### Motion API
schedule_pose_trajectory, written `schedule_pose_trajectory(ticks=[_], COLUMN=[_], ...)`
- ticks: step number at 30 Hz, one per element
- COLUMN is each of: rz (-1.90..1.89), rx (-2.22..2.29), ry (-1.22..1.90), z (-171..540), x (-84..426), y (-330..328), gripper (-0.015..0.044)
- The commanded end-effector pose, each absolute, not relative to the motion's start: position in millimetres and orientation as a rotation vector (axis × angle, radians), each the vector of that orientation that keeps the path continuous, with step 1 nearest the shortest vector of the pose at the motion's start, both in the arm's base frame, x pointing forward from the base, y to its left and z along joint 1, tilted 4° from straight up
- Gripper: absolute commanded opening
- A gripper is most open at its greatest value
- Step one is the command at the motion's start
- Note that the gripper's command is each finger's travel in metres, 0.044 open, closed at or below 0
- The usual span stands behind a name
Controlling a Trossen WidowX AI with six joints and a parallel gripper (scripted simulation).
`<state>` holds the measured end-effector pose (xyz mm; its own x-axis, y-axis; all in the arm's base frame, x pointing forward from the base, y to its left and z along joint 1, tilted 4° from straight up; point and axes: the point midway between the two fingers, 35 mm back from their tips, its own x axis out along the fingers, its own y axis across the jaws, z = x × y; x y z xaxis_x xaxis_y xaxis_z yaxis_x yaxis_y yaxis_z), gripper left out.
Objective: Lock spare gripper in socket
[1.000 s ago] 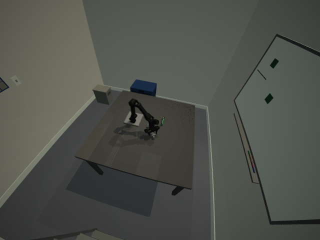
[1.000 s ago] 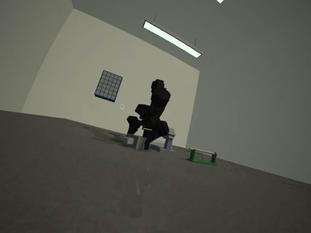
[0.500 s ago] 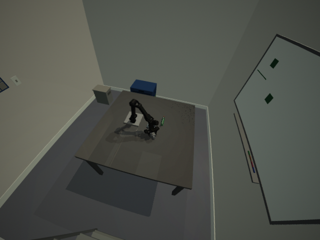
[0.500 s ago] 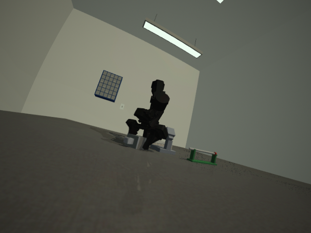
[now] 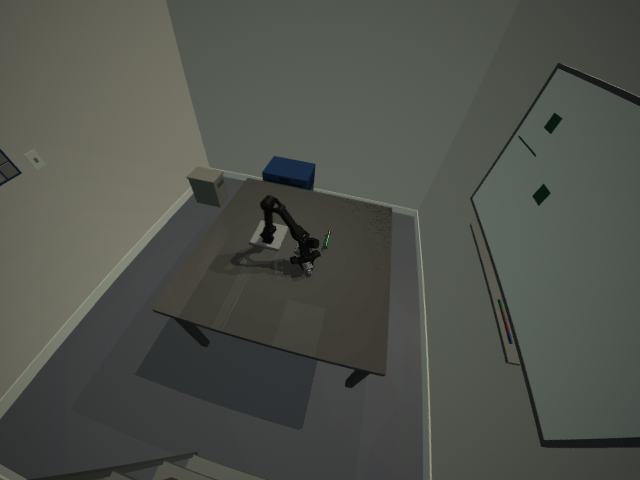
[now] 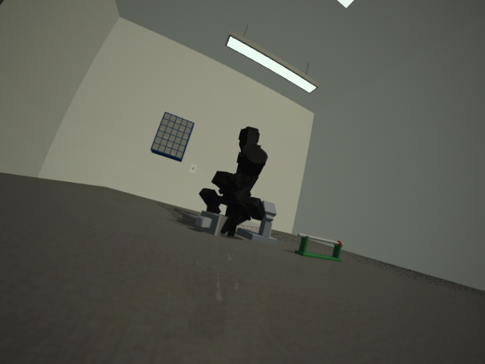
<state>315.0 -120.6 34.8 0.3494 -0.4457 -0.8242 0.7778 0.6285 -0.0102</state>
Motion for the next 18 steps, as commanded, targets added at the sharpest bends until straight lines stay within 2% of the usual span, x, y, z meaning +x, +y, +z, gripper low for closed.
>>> schedule_pose_trajectory(ticks=[1,5,18], rz=[-0.818,-0.818,-0.818], rx=[0.419,0.419,0.42], ry=[0.91,0.909,0.909], z=[41,56,115], x=[316,319,319], y=[-120,-120,-116], gripper=[0.0098,0.0,0.0])
